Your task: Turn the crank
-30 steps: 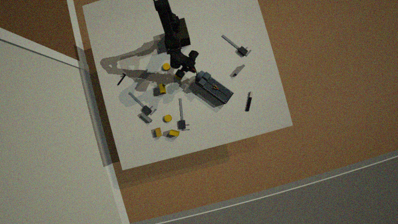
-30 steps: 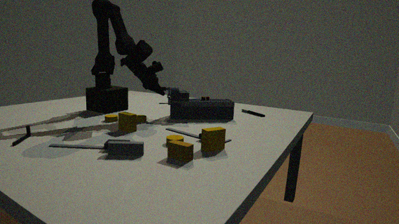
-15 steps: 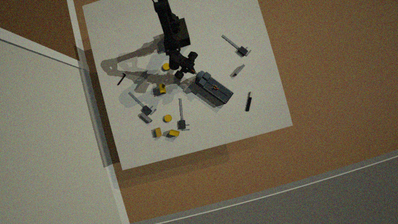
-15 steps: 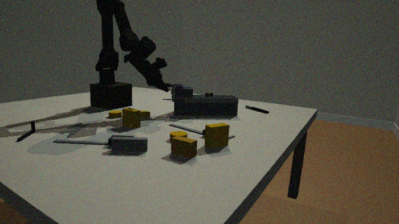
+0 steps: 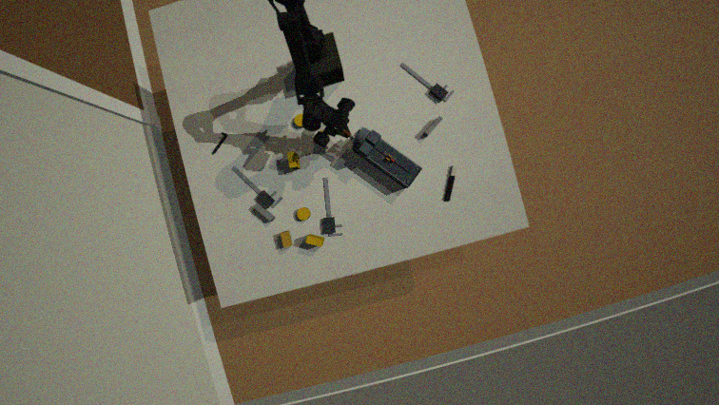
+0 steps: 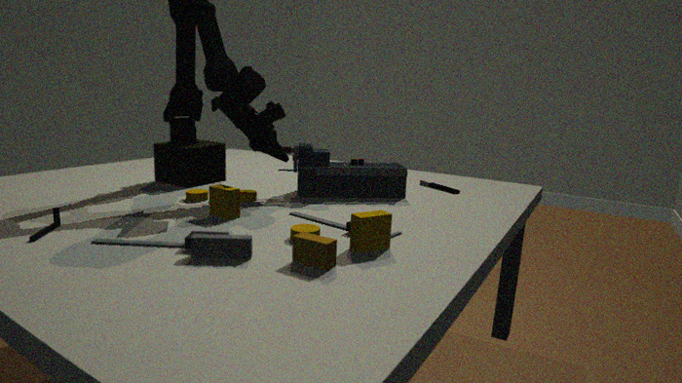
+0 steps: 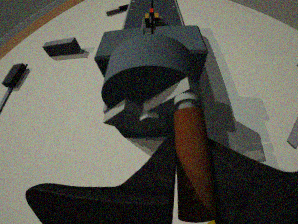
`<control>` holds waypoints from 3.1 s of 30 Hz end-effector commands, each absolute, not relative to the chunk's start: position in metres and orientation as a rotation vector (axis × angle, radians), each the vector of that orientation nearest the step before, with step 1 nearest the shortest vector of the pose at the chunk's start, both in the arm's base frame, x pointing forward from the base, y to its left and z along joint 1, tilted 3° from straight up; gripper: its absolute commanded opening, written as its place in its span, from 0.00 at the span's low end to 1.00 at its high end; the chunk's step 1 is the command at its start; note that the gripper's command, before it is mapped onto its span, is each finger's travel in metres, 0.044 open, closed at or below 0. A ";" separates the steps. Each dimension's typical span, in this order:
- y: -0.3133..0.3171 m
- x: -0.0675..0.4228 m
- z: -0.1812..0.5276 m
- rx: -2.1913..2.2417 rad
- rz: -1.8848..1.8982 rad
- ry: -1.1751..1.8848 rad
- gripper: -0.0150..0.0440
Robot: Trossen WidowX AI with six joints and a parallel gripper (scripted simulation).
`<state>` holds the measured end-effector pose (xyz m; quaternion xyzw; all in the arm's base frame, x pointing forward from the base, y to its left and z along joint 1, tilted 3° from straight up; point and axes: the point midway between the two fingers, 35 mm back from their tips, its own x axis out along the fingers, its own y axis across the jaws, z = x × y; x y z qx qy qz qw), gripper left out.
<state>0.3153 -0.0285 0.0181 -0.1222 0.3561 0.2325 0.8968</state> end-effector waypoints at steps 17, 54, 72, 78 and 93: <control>-0.037 0.320 -0.014 -0.259 0.474 0.743 0.25; -0.017 0.309 -0.036 -0.257 0.475 0.744 0.25; -0.012 0.306 -0.037 -0.256 0.475 0.744 0.25; -0.011 0.306 -0.037 -0.256 0.475 0.744 0.25; -0.008 0.304 -0.037 -0.256 0.475 0.744 0.25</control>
